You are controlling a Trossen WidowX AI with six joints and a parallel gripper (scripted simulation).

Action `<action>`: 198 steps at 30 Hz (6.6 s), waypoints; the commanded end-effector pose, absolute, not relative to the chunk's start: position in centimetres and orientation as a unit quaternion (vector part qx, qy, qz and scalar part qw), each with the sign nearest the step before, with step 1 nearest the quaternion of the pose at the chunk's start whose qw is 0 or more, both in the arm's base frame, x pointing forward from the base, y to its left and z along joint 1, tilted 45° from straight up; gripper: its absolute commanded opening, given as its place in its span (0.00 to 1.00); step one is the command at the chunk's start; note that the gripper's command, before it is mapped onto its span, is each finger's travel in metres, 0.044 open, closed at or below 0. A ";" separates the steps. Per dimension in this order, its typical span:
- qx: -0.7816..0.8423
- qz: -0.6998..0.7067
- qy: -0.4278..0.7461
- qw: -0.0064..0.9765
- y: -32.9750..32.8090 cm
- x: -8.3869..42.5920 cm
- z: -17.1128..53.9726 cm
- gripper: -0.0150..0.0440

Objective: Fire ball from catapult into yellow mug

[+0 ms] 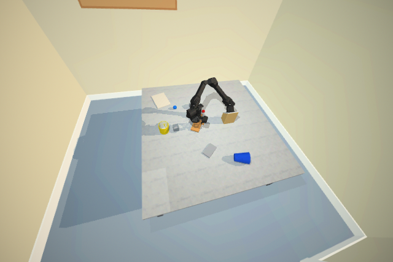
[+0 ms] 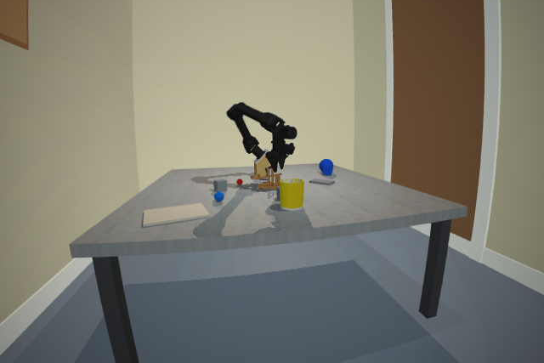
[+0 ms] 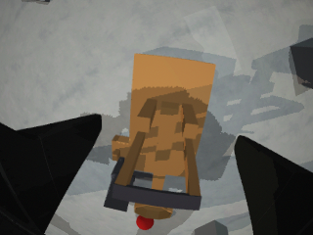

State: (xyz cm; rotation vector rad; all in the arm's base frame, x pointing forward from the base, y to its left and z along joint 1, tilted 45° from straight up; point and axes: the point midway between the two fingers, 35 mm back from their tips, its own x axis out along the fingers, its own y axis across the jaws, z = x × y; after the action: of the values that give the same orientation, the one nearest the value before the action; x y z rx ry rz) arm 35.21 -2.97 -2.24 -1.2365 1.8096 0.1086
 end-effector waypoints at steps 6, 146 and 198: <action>-0.506 0.047 0.733 0.452 -3.7 35.0 -3.4 1.00; -0.227 -0.310 0.666 0.639 -8.6 36.0 -4.5 0.25; -0.229 -0.309 0.666 0.639 -5.5 36.2 -1.6 1.00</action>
State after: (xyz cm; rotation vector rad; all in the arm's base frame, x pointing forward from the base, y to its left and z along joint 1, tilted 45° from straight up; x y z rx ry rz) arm 36.51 -4.94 -1.00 -0.5118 1.5090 -0.7061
